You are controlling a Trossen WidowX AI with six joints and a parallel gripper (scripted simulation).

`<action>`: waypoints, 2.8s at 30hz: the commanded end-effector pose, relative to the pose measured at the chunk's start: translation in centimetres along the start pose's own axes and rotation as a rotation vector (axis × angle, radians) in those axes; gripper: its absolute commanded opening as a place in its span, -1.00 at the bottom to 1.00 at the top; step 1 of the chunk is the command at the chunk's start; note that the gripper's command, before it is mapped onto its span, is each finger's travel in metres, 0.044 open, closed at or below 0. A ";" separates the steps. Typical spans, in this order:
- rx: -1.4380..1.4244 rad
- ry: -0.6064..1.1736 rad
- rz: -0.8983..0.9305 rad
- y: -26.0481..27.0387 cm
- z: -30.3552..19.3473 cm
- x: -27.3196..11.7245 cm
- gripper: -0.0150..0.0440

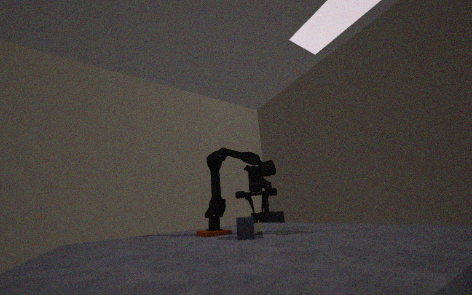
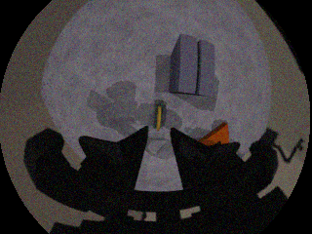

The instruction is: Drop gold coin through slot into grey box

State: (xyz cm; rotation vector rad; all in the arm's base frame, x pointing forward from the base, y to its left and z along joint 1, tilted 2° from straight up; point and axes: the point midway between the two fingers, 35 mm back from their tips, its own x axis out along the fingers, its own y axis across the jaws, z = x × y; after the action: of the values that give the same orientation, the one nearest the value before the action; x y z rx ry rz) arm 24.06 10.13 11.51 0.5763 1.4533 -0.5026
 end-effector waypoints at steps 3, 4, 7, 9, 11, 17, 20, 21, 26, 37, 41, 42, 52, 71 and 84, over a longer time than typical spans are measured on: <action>0.004 0.009 -0.005 -0.1 -0.3 1.2 0.05; 0.004 0.009 -0.005 -0.1 -0.3 1.3 0.05; 0.004 0.009 -0.005 -0.1 -0.2 1.6 0.05; 0.004 0.009 -0.005 -0.1 -0.2 2.0 0.05; 0.004 0.009 -0.005 -0.1 -0.2 2.3 0.05; 0.004 0.009 -0.005 0.0 -0.2 3.3 0.05; 0.004 0.009 -0.005 0.0 -0.2 3.8 0.05; 0.004 0.009 -0.005 0.0 -0.2 3.9 0.05; 0.004 0.009 -0.005 0.0 -0.3 4.7 0.05; 0.004 0.009 -0.005 -0.1 -0.3 6.5 0.05; 0.004 0.009 -0.006 -0.2 -0.4 7.1 0.05; 0.004 0.009 -0.006 -0.2 -0.4 7.2 0.05; 0.004 0.009 -0.006 -0.2 -0.4 7.5 -0.49; 0.004 0.009 -0.005 0.1 -0.2 5.2 -0.49; 0.004 0.008 -0.005 0.3 -0.2 1.9 -0.49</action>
State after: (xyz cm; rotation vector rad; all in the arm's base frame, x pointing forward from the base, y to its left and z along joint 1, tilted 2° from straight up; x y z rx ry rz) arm 24.05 10.38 8.54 0.5693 1.4715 -0.5151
